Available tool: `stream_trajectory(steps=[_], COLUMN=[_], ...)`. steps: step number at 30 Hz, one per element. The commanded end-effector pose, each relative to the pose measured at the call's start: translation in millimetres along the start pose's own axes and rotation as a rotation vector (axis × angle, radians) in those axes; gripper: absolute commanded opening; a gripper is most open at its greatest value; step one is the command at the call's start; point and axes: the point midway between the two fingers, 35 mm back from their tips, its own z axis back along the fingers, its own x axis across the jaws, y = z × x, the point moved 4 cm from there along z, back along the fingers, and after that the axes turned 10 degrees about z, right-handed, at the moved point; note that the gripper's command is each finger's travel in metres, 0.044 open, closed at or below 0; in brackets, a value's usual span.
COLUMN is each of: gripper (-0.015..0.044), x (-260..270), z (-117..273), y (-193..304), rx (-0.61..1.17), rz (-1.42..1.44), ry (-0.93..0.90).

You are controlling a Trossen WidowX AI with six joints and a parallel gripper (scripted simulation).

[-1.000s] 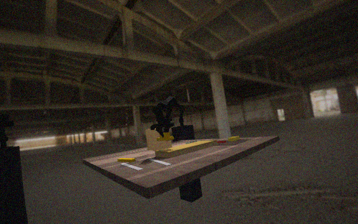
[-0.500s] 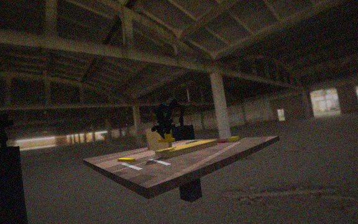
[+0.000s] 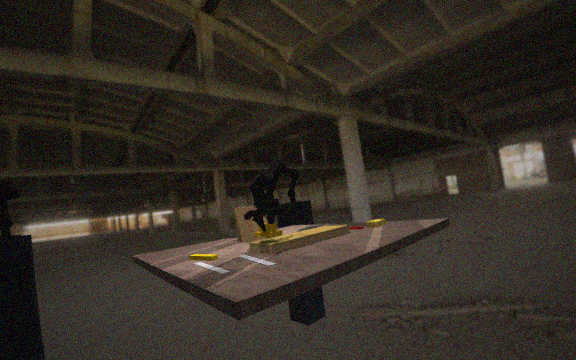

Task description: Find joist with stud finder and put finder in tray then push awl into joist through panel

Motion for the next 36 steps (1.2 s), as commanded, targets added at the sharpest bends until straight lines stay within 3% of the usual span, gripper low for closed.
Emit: stream_trajectory(steps=[1, 36], gripper=[0.0000, 0.0000], x=[0.1, 38.0], z=[-4.9, -23.5], y=[1.7, 0.2], rx=[-0.009, -0.009], rz=[-0.006, -0.007], ry=[0.000, -0.004])
